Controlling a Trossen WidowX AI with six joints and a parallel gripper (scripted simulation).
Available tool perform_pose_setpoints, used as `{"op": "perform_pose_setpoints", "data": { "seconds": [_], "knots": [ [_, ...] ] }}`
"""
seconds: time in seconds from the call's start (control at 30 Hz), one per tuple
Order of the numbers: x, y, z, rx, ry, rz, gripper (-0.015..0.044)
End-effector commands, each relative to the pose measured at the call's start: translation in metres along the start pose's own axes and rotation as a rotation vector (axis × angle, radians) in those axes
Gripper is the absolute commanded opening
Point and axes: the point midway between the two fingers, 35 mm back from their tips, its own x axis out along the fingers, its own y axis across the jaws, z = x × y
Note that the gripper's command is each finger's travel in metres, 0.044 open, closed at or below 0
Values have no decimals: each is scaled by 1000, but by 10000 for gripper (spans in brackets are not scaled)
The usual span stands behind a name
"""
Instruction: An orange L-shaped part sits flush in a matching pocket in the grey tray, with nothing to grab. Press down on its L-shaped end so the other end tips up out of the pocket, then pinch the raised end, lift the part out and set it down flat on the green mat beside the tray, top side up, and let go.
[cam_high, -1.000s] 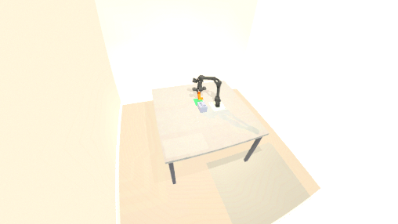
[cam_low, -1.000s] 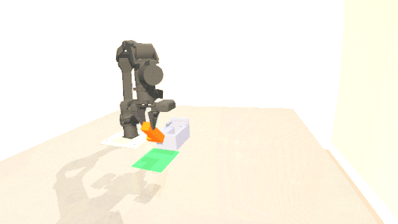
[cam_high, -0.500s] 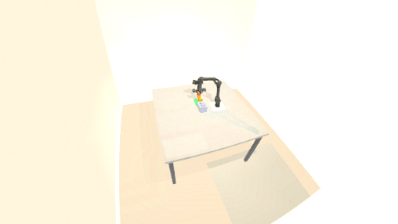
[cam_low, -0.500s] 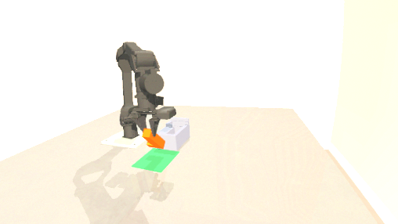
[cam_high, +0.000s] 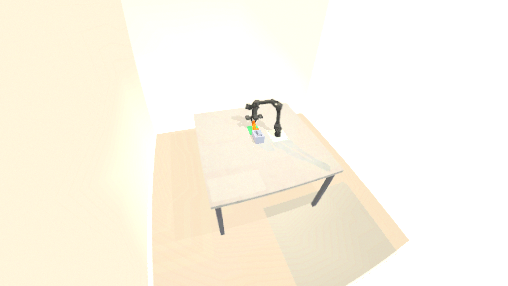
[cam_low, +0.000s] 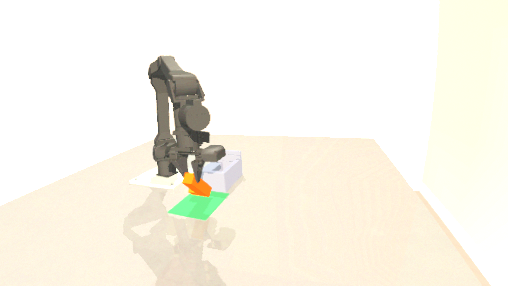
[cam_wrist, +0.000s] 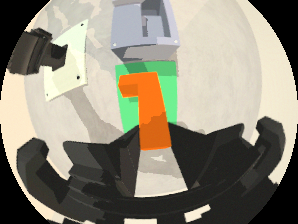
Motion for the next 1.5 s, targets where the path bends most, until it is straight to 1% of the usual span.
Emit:
{"op": "perform_pose_setpoints", "data": {
  "seconds": [0.0,0.63,0.97,1.03,1.13,1.23,1.3,1.47],
  "knots": [
    [5,1,0,4,-1,4,0],
    [4,1,1,0,-3,4,0],
    [2,1,1,0,-3,4,263],
    [-7,0,0,1,-3,4,315],
    [-33,-2,-2,2,-2,4,394],
    [-67,-1,-1,3,-1,4,400],
    [-82,0,0,4,-1,5,400],
    [-78,-2,-1,7,8,-10,400]
  ]
}}
